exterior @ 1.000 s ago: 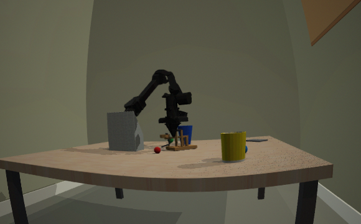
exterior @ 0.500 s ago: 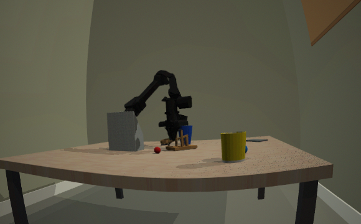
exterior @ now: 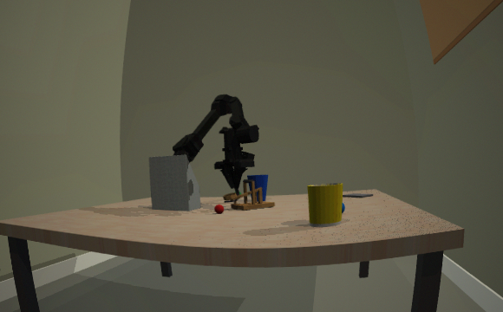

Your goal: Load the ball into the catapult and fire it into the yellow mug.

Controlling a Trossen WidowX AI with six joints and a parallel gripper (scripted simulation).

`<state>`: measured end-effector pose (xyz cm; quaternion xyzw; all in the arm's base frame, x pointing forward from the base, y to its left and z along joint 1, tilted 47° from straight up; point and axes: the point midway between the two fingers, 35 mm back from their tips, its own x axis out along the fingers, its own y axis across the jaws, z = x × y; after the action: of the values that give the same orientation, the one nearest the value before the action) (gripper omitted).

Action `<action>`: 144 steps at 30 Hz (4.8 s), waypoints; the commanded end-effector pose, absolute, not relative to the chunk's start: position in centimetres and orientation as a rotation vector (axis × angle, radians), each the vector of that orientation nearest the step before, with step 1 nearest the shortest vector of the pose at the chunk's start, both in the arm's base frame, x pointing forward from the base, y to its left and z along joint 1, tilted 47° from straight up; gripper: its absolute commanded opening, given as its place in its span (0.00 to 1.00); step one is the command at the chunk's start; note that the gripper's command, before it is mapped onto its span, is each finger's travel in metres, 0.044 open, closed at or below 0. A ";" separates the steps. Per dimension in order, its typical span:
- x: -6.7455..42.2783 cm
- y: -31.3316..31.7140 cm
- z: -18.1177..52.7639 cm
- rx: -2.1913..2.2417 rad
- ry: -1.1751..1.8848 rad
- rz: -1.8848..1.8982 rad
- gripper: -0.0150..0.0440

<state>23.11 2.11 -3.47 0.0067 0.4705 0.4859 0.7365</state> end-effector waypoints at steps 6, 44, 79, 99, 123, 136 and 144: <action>23.5 0.4 -2.0 0.001 1.035 1.070 0.88; 30.4 7.9 2.7 0.012 1.033 1.083 1.00; 30.9 11.1 0.0 0.005 1.022 1.084 0.87; 30.5 7.4 3.4 0.007 1.024 1.084 0.25; 32.3 -13.8 -18.4 0.502 1.339 0.703 0.25; 32.5 -14.3 -19.5 0.507 1.339 0.702 0.25; 32.6 -13.4 -20.4 0.509 1.340 0.701 0.25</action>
<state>32.63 -13.58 -20.19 0.2243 0.6015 0.3170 0.6981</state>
